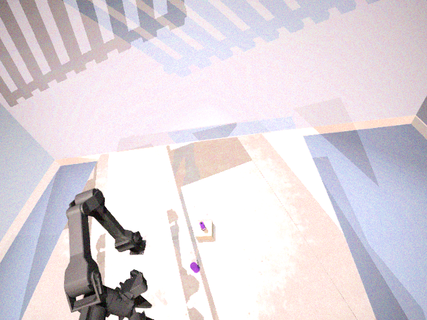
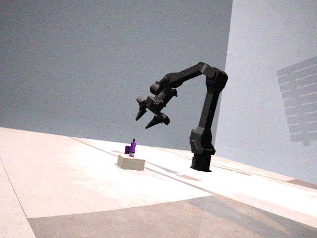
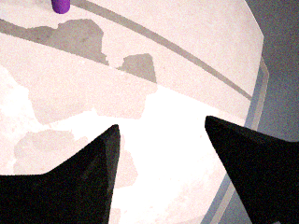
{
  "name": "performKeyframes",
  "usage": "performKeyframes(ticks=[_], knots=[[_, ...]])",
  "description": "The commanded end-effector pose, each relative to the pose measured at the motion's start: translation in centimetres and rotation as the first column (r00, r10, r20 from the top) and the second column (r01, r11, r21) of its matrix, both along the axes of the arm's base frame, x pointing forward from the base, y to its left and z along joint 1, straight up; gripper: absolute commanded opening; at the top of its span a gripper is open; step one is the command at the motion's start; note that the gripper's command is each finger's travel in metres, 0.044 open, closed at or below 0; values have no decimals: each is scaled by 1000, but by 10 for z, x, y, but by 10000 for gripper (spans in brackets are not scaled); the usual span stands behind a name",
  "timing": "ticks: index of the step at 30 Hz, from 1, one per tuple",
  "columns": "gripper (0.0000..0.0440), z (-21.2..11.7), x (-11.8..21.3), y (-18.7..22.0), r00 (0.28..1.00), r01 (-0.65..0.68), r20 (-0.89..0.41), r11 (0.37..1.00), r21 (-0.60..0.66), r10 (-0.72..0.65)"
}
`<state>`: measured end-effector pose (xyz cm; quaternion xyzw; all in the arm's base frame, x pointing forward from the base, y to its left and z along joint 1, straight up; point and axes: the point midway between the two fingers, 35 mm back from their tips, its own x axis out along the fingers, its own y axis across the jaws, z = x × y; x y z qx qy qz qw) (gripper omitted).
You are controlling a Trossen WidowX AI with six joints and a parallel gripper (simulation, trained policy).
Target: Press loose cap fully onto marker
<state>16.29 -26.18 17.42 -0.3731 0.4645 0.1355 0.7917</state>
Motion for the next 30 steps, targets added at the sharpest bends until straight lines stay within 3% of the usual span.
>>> performKeyframes(ticks=[1,30], knots=[[314,-5,4,1,999,-12,-32,1000,21,12],[313,-28,35,7,970,-67,-224,991,119,93]])
